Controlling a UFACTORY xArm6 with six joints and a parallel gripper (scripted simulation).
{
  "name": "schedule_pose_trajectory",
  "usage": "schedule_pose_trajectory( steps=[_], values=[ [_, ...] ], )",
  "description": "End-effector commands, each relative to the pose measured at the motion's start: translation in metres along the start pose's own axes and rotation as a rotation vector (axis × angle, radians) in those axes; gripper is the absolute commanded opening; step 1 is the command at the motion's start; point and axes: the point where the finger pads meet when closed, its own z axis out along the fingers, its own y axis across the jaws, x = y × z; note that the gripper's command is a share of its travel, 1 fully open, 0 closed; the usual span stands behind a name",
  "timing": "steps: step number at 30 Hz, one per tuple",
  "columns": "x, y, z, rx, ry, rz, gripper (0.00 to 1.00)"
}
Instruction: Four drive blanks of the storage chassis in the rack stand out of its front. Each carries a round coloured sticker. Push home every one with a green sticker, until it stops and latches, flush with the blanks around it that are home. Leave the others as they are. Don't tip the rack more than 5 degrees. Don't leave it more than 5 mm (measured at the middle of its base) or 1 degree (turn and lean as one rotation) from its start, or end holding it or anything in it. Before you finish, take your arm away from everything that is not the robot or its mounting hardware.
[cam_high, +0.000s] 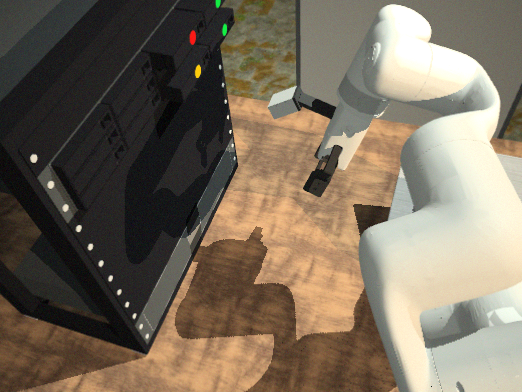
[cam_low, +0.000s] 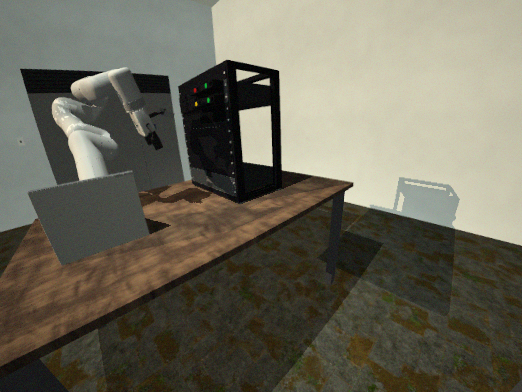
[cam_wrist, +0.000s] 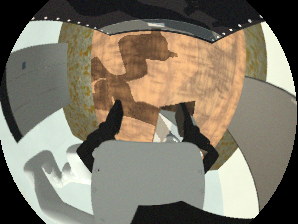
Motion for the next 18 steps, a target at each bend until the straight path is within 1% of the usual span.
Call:
schedule_pose_trajectory(
  steps=[1, 2, 4, 5, 6, 9, 11, 14, 17, 18],
  values=[
    [0.009, 0.0, -0.006, 0.011, 0.086, 0.108, 1.0],
    [0.009, 0.0, -0.006, 0.011, 0.086, 0.108, 1.0],
    [0.014, 0.0, -0.01, 0.023, 0.132, 0.164, 1.0],
    [0.014, 0.0, -0.01, 0.023, 0.132, 0.164, 1.0],
    [0.016, 0.0, -0.011, 0.03, 0.154, 0.192, 1.0],
    [0.018, 0.0, -0.013, 0.037, 0.176, 0.22, 1.0],
    [0.023, 0.001, -0.018, 0.053, 0.22, 0.275, 1.0],
    [0.023, 0.001, -0.018, 0.053, 0.22, 0.275, 1.0],
    [0.029, 0.001, -0.025, 0.079, 0.285, 0.355, 1.0],
    [0.029, 0.001, -0.025, 0.079, 0.285, 0.355, 1.0]
  ],
)
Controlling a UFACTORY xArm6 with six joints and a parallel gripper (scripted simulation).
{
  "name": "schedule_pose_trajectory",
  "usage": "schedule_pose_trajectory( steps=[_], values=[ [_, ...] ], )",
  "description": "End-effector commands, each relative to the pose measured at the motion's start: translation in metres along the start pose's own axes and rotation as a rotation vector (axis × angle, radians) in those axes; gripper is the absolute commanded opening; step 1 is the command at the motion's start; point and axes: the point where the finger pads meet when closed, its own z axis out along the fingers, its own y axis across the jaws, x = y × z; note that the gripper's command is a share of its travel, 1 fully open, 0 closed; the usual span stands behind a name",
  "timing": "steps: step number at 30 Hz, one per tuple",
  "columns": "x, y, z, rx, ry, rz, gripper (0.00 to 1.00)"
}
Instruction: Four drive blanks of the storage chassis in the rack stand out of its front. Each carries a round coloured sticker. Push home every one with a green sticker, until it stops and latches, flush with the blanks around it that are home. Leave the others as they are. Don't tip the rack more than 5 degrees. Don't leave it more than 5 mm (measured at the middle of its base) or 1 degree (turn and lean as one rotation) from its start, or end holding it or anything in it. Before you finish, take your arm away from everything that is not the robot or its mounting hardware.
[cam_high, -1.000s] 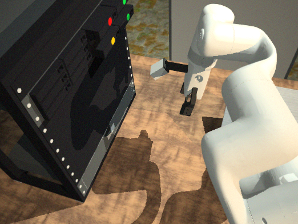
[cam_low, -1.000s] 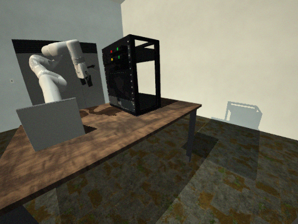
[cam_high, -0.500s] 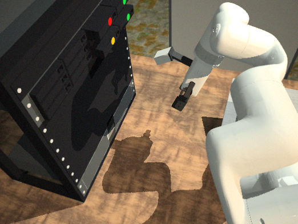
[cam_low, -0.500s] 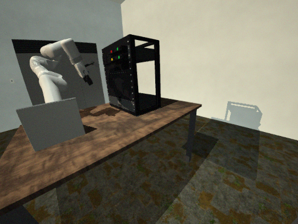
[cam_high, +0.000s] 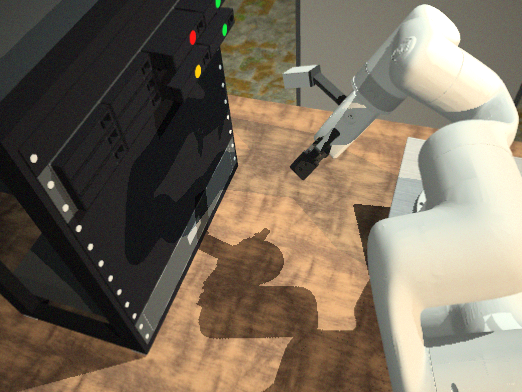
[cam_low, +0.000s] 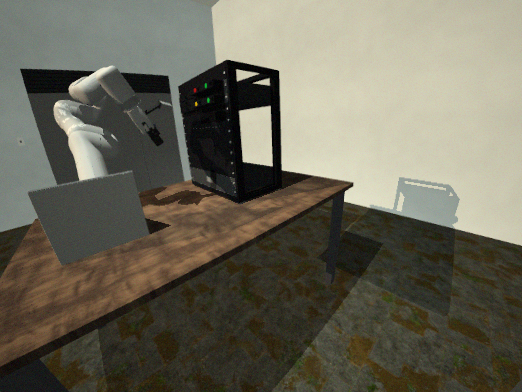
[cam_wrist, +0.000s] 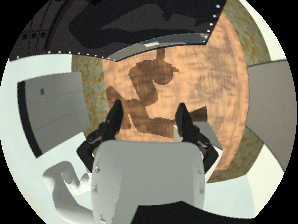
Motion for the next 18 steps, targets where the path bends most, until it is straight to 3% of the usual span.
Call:
schedule_pose_trajectory(
  steps=[1, 18],
  values=[
    [0.011, -0.002, -0.008, 0.029, 0.089, 0.109, 1.0],
    [0.035, -0.005, -0.031, 0.138, 0.28, 0.355, 1.0]
  ],
)
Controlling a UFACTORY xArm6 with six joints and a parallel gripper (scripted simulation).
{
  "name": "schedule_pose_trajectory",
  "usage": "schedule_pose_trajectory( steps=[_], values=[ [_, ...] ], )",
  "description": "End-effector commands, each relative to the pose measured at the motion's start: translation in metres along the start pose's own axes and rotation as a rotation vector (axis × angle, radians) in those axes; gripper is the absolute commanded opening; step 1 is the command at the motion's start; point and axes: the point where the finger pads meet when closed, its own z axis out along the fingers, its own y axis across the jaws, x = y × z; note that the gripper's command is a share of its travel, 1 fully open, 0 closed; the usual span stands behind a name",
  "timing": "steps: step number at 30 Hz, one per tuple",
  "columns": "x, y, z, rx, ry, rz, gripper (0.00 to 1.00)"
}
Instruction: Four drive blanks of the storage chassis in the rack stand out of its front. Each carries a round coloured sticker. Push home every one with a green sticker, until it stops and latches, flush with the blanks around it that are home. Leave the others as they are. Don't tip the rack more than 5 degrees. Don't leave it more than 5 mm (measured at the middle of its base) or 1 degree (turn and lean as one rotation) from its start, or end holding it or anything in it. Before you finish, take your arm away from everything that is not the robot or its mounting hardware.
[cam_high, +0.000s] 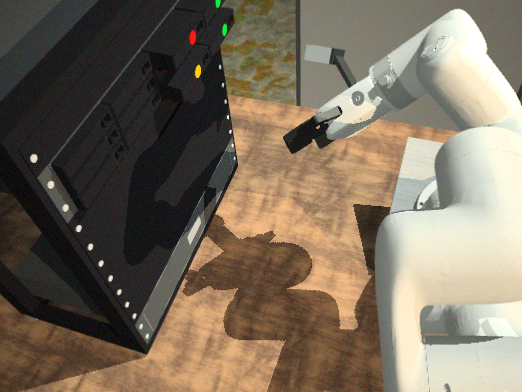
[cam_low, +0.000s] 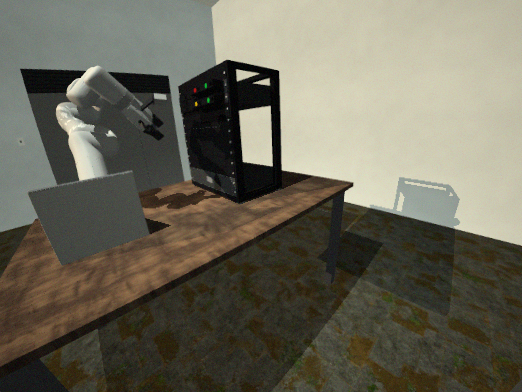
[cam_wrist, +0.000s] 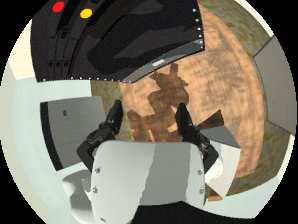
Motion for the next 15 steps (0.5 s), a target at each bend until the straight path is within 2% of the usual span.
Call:
schedule_pose_trajectory(
  steps=[1, 9, 12, 15],
  values=[
    [0.012, -0.005, -0.009, 0.047, 0.085, 0.107, 1.0],
    [0.026, -0.011, -0.022, 0.122, 0.18, 0.237, 1.0],
    [0.026, -0.011, -0.022, 0.122, 0.18, 0.237, 1.0],
    [0.033, -0.013, -0.029, 0.161, 0.222, 0.296, 1.0]
  ],
)
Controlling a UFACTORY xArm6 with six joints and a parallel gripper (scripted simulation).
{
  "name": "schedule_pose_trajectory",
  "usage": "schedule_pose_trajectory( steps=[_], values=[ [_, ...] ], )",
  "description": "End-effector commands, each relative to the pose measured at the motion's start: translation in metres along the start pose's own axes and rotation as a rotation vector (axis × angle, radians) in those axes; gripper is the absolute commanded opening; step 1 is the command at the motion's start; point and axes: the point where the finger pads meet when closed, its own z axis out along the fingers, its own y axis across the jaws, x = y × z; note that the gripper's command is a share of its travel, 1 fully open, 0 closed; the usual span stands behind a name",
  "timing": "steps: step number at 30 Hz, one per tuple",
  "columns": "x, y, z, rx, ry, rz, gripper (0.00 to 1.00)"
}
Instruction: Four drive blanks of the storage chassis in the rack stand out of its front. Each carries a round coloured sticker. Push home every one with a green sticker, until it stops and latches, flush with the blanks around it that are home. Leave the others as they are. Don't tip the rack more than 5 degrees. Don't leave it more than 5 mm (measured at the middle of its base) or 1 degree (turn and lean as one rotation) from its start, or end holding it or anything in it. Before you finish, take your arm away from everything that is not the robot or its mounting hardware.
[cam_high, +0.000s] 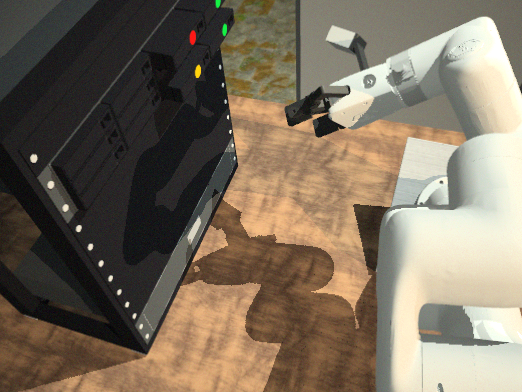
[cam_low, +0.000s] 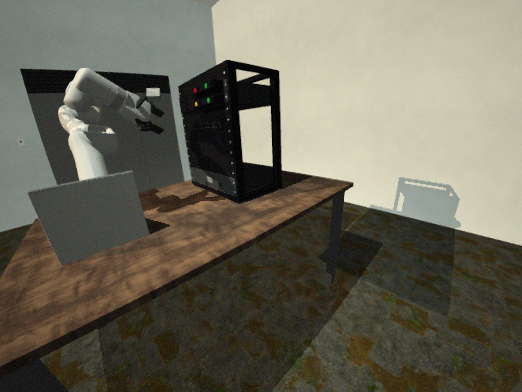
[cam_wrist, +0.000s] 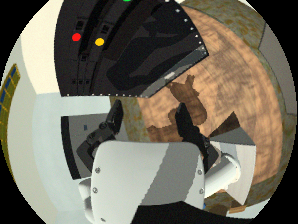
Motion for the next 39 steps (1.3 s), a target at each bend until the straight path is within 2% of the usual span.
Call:
schedule_pose_trajectory(
  steps=[1, 12, 14, 29, 39],
  values=[
    [0.011, -0.008, -0.009, 0.056, 0.072, 0.095, 1.0],
    [0.031, -0.02, -0.029, 0.182, 0.182, 0.265, 1.0],
    [0.031, -0.02, -0.029, 0.182, 0.182, 0.265, 1.0],
    [0.05, -0.032, -0.057, 0.34, 0.285, 0.443, 1.0],
    [0.057, -0.035, -0.068, 0.401, 0.316, 0.502, 1.0]
  ],
)
